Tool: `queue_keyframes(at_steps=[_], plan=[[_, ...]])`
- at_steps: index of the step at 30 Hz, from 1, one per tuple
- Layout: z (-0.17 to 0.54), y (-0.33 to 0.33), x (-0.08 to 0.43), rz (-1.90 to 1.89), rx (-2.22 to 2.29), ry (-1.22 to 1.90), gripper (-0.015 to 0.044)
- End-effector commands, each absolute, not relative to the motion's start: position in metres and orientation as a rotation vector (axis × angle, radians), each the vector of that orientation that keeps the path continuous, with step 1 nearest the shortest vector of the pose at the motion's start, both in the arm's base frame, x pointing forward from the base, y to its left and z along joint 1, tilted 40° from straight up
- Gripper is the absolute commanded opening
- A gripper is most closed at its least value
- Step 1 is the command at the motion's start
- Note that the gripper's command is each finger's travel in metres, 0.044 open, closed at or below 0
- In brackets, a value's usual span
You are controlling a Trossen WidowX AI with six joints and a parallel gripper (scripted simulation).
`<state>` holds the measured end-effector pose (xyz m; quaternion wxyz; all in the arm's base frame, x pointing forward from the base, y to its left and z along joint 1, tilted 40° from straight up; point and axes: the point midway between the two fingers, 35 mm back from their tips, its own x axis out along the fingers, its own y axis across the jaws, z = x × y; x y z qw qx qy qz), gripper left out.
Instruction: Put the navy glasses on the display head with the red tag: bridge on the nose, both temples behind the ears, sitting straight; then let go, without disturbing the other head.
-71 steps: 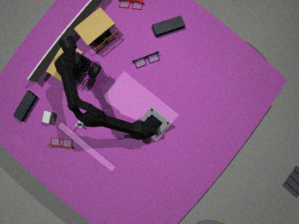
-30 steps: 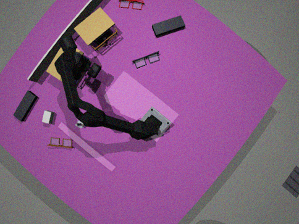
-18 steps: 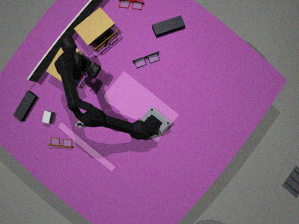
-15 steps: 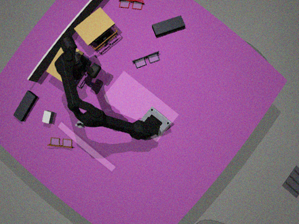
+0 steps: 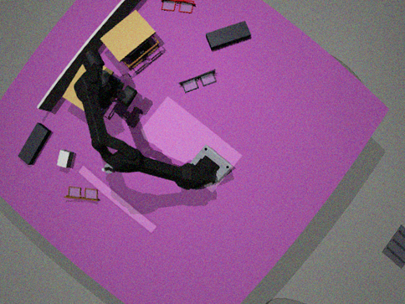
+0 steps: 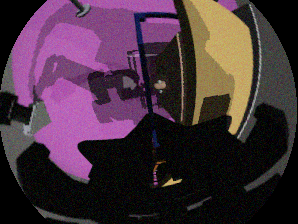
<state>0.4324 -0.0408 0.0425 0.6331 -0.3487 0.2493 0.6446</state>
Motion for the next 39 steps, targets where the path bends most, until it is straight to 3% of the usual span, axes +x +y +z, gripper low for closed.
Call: queue_keyframes(at_steps=[1,31,35,39], plan=[[0.0423,-0.0400,0.4324,1.473,-0.791,0.570,0.0000],[0.0388,-0.0368,0.4330,1.473,-0.791,0.570,0.0000],[0.0394,-0.0380,0.4334,1.473,-0.799,0.569,0.0105],[0.0394,-0.0380,0.4334,1.473,-0.799,0.569,0.0107]])
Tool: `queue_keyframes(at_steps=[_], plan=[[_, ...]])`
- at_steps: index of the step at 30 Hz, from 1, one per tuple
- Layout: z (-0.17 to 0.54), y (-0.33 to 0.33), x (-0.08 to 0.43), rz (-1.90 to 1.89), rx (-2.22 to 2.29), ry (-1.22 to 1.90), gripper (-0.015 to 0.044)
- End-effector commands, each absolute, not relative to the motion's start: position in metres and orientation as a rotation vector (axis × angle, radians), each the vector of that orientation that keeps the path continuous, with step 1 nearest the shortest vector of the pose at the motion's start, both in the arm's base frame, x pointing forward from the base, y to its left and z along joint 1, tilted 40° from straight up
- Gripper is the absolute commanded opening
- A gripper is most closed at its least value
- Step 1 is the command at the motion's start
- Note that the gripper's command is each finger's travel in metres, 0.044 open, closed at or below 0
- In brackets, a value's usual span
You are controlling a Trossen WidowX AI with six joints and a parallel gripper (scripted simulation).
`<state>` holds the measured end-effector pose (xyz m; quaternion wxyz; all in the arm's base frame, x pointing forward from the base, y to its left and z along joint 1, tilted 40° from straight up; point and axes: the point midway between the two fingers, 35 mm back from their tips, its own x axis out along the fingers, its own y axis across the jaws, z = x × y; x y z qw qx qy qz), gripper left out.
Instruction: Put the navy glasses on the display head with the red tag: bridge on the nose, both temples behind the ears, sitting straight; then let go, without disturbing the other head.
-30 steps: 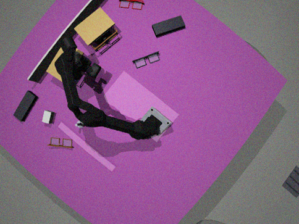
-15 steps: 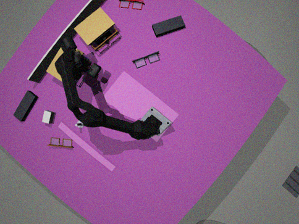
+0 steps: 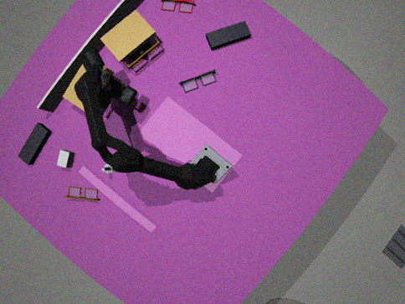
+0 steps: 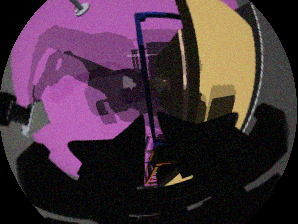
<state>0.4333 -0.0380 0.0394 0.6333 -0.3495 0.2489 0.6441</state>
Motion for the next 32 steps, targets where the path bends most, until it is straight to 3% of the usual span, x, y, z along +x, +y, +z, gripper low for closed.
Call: queue_keyframes(at_steps=[1,16,32], plan=[[0.039,-0.038,0.433,1.473,-0.799,0.569,0.0107],[0.063,-0.058,0.429,1.476,-0.795,0.577,0.0107],[0.069,-0.073,0.375,1.478,-0.793,0.580,0.0107]])
